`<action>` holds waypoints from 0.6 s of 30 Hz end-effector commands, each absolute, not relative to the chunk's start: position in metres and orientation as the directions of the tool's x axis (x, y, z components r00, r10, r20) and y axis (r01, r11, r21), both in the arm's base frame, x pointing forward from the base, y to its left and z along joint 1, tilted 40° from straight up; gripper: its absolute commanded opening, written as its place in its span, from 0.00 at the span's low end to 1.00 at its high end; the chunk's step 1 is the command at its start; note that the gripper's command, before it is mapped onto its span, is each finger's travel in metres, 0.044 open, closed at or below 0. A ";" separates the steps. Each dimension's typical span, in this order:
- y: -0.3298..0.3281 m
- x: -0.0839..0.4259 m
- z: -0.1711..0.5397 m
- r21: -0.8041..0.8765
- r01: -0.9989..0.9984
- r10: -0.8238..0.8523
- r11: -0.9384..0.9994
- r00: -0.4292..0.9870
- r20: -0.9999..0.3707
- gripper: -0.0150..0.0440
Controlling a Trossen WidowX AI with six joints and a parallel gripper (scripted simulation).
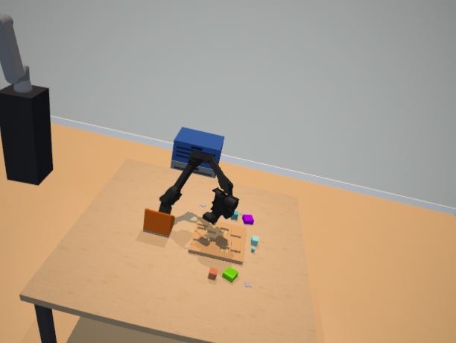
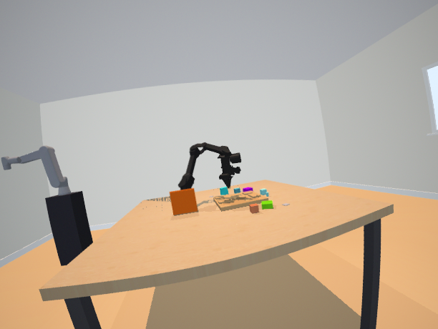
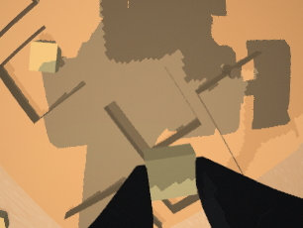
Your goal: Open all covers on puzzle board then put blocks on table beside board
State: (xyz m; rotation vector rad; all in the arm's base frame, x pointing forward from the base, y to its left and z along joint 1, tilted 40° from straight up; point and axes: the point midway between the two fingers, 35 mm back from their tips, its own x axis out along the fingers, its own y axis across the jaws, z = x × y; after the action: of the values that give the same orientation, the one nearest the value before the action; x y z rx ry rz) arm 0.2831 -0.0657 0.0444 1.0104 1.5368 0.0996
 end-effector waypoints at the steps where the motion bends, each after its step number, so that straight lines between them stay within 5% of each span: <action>1: -0.073 0.281 0.054 0.585 0.522 0.629 0.621 0.113 -0.769 0.39; 18: -0.029 0.284 0.093 0.569 0.527 0.614 0.631 0.110 -0.782 0.39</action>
State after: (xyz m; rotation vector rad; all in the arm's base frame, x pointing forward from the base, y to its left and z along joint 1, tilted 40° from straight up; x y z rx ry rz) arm 0.2858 -0.0420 0.0838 0.9836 1.5319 0.0837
